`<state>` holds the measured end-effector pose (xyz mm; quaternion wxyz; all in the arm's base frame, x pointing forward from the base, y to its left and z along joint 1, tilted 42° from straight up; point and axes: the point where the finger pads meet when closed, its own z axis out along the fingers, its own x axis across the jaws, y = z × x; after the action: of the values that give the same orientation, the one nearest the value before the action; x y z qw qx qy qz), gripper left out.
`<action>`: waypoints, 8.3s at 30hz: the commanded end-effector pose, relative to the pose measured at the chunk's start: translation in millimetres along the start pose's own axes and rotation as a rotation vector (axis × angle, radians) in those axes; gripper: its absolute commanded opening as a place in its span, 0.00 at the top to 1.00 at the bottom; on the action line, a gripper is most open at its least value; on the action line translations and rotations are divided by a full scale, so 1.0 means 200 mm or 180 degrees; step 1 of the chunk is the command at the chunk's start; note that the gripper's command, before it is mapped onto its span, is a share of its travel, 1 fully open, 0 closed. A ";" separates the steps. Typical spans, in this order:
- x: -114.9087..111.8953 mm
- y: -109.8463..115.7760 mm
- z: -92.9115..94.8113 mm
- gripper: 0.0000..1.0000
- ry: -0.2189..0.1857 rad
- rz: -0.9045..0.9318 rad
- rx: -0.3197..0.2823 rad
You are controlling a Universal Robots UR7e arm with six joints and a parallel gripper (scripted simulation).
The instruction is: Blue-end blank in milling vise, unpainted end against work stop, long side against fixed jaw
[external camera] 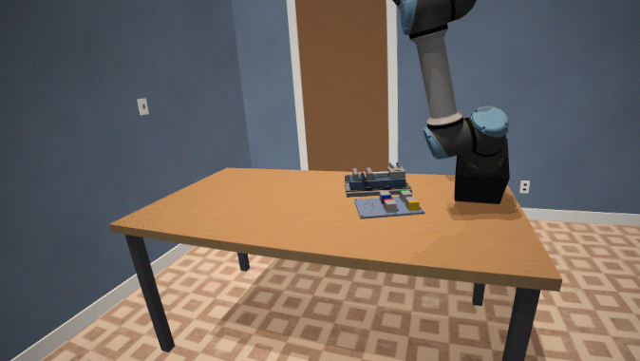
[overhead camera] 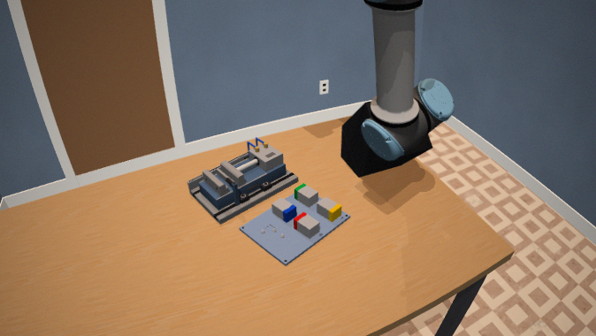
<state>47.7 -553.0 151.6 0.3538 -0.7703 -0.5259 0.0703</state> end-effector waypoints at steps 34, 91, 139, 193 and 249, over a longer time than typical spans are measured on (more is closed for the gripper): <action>0.25 0.33 -0.19 0.00 -0.0408 -0.0483 0.0173; 0.83 0.82 -0.40 0.00 -0.0816 -0.0971 0.0346; 1.47 1.19 -0.47 0.00 -0.1224 -0.1459 0.0520; 2.13 1.38 -0.40 0.00 -0.2040 -0.2435 0.0868; 2.38 1.10 0.10 0.00 -0.0682 -0.0815 0.0289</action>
<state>433.3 -187.1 131.6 0.3281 -0.6203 -0.6956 0.1538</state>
